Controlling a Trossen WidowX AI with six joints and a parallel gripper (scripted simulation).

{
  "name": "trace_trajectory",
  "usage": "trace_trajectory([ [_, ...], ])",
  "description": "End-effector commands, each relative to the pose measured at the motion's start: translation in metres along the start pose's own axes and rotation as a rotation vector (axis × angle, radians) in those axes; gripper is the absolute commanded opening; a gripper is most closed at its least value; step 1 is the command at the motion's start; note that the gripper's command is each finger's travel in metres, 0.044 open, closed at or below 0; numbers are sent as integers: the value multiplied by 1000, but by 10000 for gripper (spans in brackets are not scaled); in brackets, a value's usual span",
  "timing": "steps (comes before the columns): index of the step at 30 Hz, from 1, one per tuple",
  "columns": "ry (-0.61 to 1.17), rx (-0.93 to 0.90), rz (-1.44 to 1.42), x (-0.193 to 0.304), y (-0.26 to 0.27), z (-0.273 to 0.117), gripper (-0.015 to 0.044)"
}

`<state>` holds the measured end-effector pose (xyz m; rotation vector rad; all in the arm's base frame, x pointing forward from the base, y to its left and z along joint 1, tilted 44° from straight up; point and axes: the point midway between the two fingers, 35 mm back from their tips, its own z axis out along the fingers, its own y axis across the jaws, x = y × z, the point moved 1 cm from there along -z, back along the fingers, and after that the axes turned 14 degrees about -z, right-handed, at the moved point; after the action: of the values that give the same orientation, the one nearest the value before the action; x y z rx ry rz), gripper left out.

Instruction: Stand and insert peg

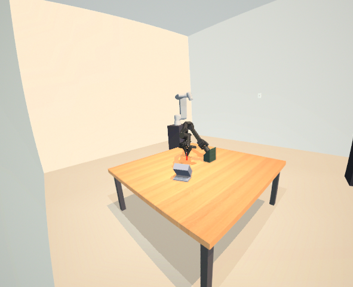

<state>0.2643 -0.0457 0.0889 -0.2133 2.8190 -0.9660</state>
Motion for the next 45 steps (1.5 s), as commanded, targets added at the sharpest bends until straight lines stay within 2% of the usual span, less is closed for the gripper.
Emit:
trace_trajectory([
  [1,-22,-10,17,-3,4,1,0],
  [45,-308,-91,204,-45,37,2,0],
])
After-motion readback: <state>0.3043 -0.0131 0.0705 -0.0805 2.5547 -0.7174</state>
